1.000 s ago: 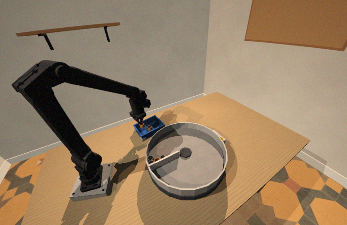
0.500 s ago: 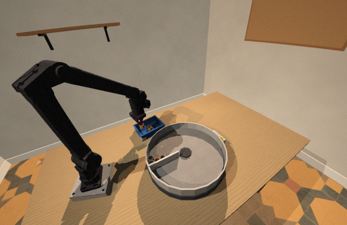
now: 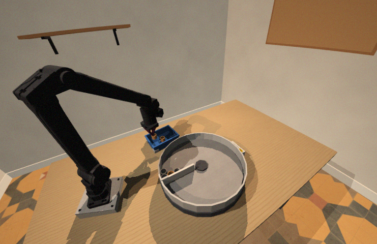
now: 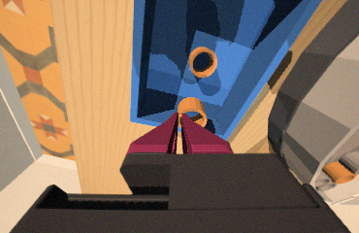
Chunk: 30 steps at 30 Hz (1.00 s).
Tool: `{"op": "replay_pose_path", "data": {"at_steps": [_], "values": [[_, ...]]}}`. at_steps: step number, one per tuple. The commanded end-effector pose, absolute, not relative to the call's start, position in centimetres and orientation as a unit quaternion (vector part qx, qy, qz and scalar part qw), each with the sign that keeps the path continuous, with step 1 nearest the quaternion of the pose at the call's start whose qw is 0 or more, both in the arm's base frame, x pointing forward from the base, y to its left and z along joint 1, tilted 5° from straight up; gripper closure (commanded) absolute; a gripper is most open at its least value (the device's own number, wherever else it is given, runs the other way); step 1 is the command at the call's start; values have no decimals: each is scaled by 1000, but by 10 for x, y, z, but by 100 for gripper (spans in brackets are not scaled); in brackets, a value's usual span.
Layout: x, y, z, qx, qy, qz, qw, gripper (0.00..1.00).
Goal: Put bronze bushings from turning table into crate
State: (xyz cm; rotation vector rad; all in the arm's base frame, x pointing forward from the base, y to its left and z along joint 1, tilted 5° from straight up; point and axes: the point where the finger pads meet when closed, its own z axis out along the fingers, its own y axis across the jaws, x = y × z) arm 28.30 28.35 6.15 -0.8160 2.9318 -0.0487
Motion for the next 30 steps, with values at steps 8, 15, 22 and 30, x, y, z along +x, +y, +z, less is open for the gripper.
{"op": "replay_pose_path", "data": {"at_steps": [8, 15, 22, 30], "values": [[284, 278, 55, -270, 962, -20, 44, 100], [286, 279, 54, -269, 962, -17, 48, 100], [287, 279, 48, -268, 962, -17, 48, 100], [288, 279, 38, -268, 962, -17, 48, 100]]}}
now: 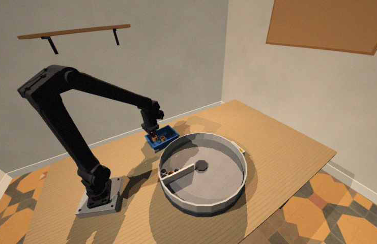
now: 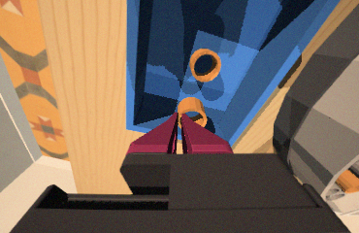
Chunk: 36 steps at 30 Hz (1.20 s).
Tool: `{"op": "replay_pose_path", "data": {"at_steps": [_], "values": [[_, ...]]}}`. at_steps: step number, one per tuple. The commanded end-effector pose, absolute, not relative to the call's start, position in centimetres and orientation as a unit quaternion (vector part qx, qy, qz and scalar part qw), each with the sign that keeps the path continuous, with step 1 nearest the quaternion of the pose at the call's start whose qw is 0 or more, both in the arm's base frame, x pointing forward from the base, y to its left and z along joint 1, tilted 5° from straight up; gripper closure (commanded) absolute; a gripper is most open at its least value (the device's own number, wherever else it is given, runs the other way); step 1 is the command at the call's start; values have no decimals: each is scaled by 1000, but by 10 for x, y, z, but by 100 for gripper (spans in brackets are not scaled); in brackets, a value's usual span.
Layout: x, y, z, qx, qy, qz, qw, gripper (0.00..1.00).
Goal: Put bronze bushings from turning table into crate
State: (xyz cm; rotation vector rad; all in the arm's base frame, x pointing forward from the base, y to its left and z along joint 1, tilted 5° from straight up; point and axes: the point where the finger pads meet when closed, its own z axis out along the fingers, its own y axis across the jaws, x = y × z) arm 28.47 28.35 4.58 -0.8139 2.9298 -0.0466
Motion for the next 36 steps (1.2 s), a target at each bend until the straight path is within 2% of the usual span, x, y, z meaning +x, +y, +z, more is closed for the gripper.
{"op": "replay_pose_path", "data": {"at_steps": [1, 36], "values": [[288, 279, 36, -268, 962, -17, 48, 100], [289, 277, 13, -269, 962, -19, 45, 100]]}}
